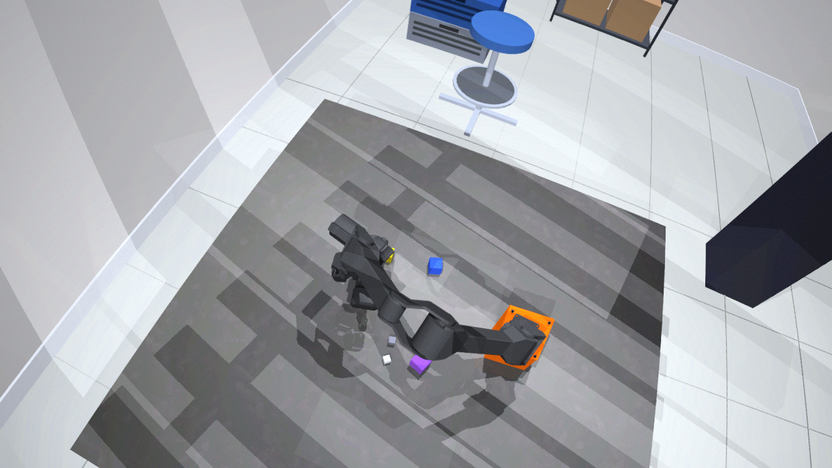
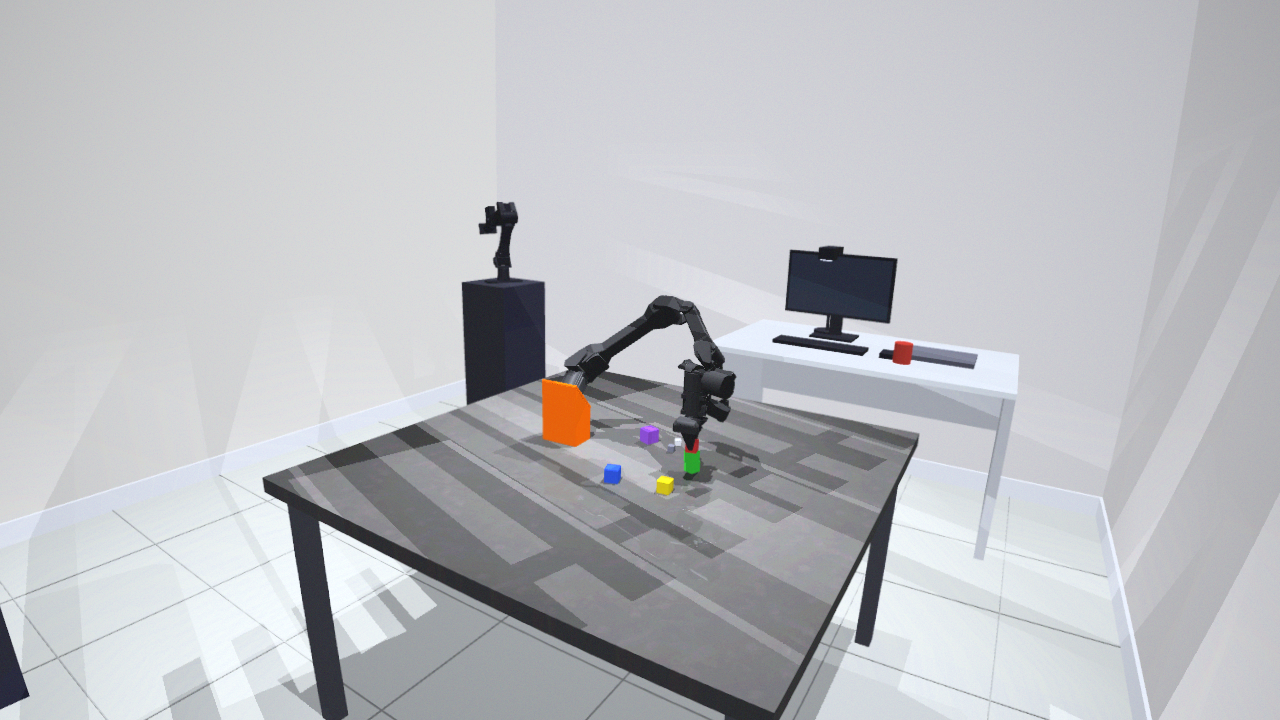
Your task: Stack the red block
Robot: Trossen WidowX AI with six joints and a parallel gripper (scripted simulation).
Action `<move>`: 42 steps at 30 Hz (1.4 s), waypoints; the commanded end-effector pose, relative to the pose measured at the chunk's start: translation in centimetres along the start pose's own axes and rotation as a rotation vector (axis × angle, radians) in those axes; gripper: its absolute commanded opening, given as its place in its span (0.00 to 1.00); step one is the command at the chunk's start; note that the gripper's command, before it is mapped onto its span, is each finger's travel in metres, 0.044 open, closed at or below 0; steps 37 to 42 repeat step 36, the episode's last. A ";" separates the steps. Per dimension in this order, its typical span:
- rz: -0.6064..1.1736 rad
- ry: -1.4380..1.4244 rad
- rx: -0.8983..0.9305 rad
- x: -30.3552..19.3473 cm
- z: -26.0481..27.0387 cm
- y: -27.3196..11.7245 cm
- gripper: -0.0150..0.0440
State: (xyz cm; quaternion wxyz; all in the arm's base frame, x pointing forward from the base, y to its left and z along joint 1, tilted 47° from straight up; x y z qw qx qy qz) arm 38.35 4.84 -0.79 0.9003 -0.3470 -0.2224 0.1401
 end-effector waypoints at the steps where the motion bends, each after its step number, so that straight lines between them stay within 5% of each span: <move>1: 0.001 0.000 0.000 0.0 0.0 0.0 0.34; 16: 0.001 0.000 0.000 0.0 0.0 0.0 1.00; 42: 0.001 0.000 0.000 0.0 0.0 0.0 1.00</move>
Point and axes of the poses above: the point midway between the two fingers, 35 mm back from their tips, its own y axis out along the fingers, its own z axis across the jaws, x = y × z, the point moved 4 cm from there along -y, back along the fingers, and after that the axes turned 12 degrees about -y, right-handed, at the moved point
